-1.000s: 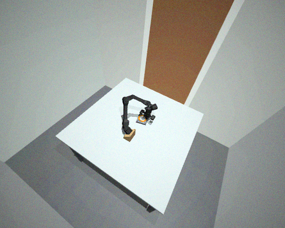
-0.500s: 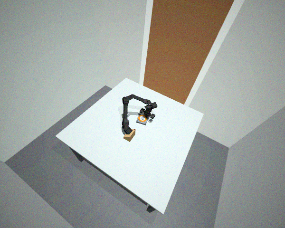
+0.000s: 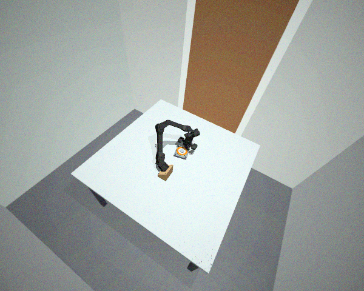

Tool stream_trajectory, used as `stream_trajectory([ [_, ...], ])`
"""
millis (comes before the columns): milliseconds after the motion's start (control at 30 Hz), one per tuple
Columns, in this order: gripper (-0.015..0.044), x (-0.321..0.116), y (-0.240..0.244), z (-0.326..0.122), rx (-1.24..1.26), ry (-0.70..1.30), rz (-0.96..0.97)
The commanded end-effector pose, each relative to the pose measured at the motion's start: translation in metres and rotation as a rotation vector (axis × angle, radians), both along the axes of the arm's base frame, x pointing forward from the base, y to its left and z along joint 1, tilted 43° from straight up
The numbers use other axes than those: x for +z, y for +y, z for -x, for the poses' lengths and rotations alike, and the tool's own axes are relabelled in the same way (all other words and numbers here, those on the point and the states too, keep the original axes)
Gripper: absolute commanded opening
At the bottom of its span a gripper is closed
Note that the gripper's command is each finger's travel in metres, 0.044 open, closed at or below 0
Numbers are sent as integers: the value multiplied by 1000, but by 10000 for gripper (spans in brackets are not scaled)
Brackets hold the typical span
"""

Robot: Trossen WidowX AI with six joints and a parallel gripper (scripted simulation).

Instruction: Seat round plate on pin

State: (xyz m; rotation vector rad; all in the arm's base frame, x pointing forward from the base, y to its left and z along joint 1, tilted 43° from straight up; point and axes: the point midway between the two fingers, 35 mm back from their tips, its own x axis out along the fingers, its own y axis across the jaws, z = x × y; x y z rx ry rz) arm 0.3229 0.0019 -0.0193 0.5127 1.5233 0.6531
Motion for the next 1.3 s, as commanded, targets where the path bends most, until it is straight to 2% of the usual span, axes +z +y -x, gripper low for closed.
stream_trajectory([
  [0, 0, 4, 6, -2, 3, 1, -5],
  [1267, 0, 31, 33, 3, 3, 1, -7],
])
